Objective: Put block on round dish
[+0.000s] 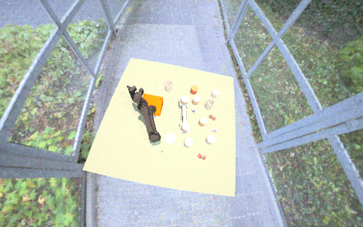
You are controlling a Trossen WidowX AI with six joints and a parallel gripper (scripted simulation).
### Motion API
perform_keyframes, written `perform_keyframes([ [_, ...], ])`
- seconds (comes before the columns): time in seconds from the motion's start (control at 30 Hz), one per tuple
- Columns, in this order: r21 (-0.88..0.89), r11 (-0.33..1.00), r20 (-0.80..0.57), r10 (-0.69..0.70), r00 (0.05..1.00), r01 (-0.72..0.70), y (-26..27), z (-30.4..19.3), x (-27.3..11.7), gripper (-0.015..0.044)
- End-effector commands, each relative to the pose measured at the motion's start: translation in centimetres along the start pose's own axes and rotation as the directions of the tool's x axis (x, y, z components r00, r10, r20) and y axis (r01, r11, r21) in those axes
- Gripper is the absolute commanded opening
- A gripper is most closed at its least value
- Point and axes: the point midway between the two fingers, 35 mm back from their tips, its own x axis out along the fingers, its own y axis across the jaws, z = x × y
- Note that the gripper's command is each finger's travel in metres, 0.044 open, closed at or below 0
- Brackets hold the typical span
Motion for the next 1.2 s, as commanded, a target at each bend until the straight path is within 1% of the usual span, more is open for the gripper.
perform_keyframes([
  [0.0, -0.001, 1.000, 0.005, 0.001, 1.000, -0.001, 0.0, 0.1, 0.0, 0.0426],
  [0.03, -0.004, 1.000, 0.021, 0.002, 1.000, -0.002, 0.2, 0.3, 0.0, 0.0440],
  [0.27, -0.049, 0.999, 0.237, 0.014, 0.971, -0.002, 2.0, 3.9, -0.7, 0.0440],
  [0.53, -0.087, 0.995, 0.475, -0.005, 0.880, 0.052, 3.6, 8.1, -2.5, 0.0440],
  [0.87, -0.077, 0.979, 0.719, -0.074, 0.691, 0.186, 4.9, 12.6, -6.2, 0.0440],
  [1.17, 0.004, 0.941, 0.865, -0.174, 0.471, 0.339, 5.4, 15.7, -10.6, 0.0440],
])
